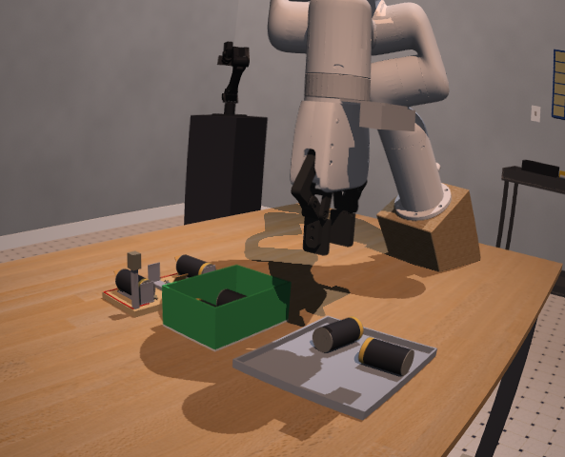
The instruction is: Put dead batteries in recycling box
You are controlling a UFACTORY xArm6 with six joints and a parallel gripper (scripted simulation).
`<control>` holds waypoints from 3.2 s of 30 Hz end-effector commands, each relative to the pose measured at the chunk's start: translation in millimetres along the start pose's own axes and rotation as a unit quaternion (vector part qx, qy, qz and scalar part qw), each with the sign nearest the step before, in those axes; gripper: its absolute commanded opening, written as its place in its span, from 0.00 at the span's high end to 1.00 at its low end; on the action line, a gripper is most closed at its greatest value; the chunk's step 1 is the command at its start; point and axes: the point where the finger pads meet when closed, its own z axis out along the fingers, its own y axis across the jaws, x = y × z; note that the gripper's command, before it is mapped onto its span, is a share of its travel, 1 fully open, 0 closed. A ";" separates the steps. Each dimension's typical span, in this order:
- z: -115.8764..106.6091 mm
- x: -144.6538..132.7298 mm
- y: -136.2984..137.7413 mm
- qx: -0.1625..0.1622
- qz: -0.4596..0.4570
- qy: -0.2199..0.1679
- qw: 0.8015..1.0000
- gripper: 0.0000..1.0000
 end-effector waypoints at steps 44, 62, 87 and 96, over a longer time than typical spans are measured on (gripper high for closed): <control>55.2 87.9 -19.6 -0.002 0.003 -0.011 1.000 0.49; 80.2 87.5 -19.2 -0.002 0.003 -0.011 1.000 0.49; 102.6 87.5 -18.0 -0.002 0.003 -0.011 1.000 0.49; 115.2 87.2 -18.0 -0.002 0.003 -0.011 1.000 0.49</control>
